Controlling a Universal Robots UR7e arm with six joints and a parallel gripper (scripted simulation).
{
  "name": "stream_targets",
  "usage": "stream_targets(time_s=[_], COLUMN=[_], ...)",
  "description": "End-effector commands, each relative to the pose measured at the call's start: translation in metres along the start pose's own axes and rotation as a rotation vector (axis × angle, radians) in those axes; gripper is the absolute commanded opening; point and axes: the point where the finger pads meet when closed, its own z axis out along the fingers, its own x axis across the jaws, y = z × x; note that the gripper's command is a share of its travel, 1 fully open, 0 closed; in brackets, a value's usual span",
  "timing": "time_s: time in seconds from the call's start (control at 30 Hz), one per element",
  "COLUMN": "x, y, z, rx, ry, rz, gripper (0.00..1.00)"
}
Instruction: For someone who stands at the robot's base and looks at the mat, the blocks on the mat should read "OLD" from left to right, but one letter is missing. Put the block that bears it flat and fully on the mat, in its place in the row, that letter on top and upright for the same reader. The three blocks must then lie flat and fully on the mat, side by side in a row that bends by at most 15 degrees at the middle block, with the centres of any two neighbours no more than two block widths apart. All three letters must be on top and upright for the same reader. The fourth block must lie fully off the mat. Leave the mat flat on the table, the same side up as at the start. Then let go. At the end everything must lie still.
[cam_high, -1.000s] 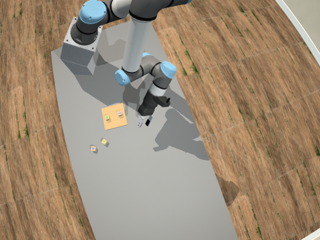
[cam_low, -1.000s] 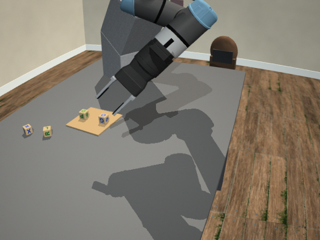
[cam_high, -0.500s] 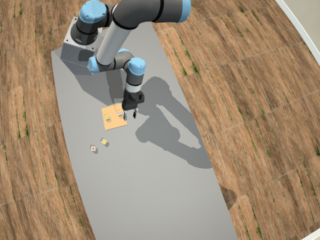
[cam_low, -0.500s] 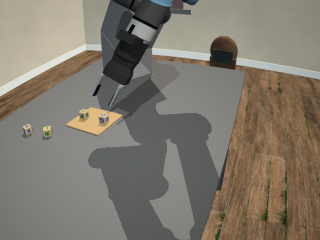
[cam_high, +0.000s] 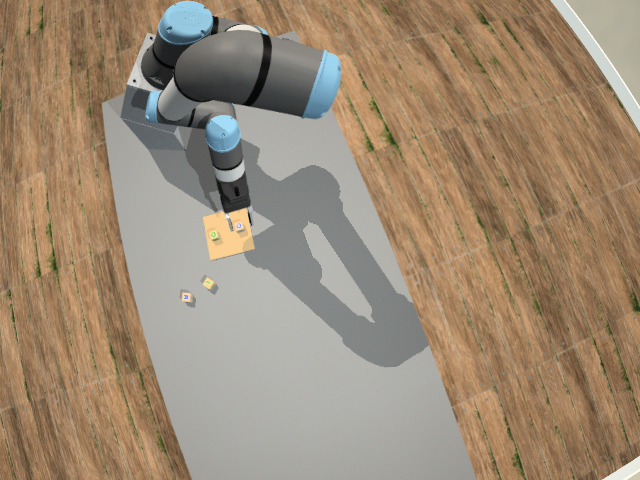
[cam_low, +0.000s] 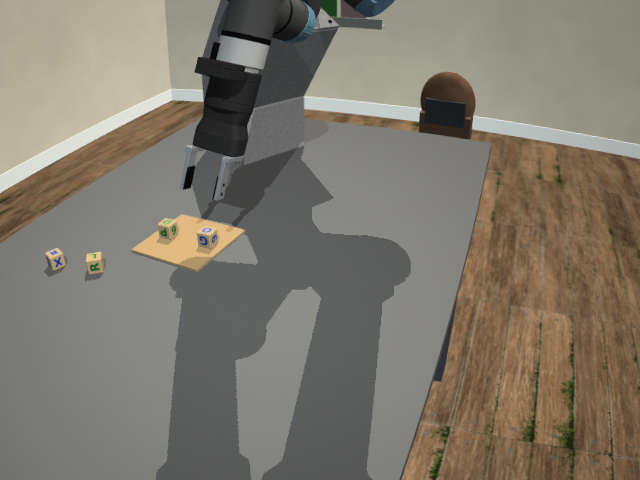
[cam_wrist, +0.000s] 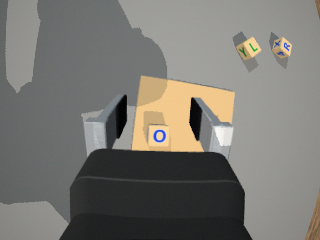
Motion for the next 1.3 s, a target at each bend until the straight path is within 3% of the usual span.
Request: stream_targets(time_s=[0.0, 0.5, 1.27], x=[0.005, 0.017, 0.018], y=[0.013, 0.031, 0.031], z=[0.0, 0.001, 0.002], rx=[-0.003, -0.012, -0.01], ry=[-0.079, -0.162, -0.17], rz=[0.01, 0.046, 0.048], gripper=[1.0, 1.0, 1.0])
